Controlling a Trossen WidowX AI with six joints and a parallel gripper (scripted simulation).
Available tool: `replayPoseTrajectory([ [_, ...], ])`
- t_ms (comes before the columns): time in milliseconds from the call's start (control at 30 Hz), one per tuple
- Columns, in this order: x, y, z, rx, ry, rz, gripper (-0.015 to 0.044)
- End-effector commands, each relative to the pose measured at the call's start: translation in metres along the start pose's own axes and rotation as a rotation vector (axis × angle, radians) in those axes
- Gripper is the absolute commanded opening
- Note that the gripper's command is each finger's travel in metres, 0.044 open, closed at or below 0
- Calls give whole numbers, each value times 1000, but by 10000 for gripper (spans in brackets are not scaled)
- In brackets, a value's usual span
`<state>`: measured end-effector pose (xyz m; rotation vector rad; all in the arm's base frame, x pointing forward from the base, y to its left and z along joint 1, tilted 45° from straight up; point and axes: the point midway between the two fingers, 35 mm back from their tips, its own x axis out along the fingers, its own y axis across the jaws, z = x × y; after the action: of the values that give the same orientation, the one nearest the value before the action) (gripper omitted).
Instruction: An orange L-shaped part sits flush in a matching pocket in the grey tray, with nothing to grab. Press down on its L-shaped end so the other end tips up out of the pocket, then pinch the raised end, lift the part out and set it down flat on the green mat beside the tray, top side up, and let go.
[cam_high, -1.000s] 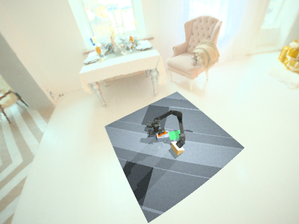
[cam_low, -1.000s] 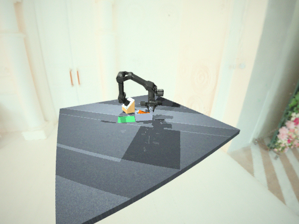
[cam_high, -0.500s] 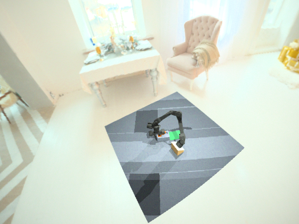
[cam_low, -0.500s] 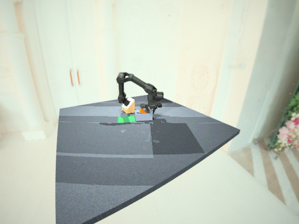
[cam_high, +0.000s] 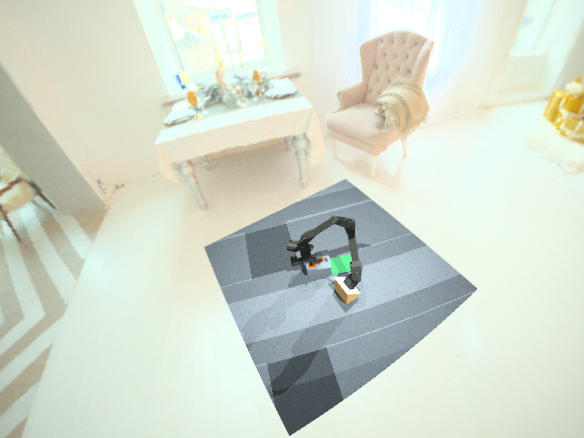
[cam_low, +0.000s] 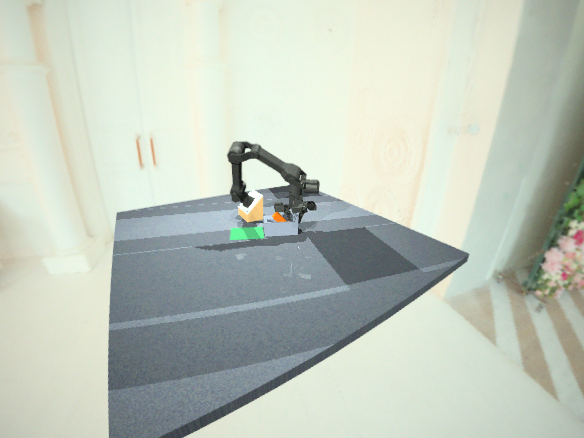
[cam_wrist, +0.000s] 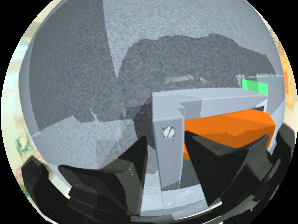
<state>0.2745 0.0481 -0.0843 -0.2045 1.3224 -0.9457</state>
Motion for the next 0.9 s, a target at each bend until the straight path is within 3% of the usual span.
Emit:
replayPoseTrajectory([
  [0, 0, 0, 0, 0, 0, 0, 180],
  [500, -15, 11, -1, -5, 2, -8, 180],
  [733, -97, 3, 0, -7, 4, -6, 180],
  [867, -108, 1, -1, -7, 4, -7, 180],
])
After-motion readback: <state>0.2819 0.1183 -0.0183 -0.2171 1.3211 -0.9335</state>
